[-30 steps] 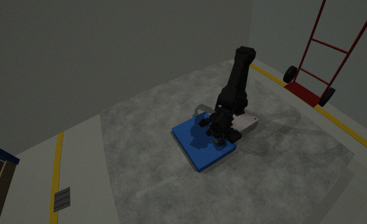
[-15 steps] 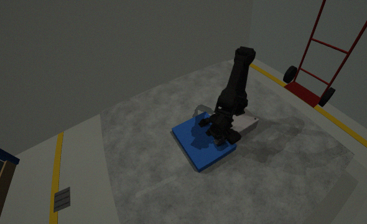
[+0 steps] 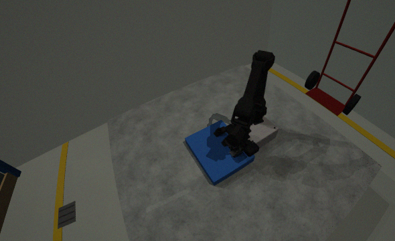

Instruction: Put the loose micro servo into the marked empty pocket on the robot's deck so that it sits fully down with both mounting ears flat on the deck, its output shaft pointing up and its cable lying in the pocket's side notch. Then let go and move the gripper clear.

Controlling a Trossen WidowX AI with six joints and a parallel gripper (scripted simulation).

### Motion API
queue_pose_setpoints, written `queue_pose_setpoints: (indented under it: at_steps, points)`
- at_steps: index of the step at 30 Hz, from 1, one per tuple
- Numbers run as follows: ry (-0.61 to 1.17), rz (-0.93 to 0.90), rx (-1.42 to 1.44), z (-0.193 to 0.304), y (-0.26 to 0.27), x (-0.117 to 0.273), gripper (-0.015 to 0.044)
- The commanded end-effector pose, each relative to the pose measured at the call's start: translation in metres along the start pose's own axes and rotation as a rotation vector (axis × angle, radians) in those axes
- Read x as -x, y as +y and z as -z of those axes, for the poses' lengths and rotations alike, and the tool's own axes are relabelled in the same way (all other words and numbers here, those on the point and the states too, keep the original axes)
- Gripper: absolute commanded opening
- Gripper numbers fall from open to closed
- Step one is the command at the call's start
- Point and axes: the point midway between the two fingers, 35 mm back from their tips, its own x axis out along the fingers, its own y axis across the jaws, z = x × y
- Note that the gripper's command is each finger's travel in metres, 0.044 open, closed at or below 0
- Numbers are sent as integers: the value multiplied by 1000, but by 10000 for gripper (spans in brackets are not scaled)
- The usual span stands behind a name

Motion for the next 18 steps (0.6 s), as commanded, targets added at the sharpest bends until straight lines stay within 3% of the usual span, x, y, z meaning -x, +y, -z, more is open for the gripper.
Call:
queue_pose_setpoints:
  at_steps: [1,3,10,18]
  points:
    - [2,4,2,0,0,-4,0]
    - [2,4,2,0,0,-5,0]
    - [2,4,2,0,0,-2,184]
    - [2,4,2,4,-1,33,188]
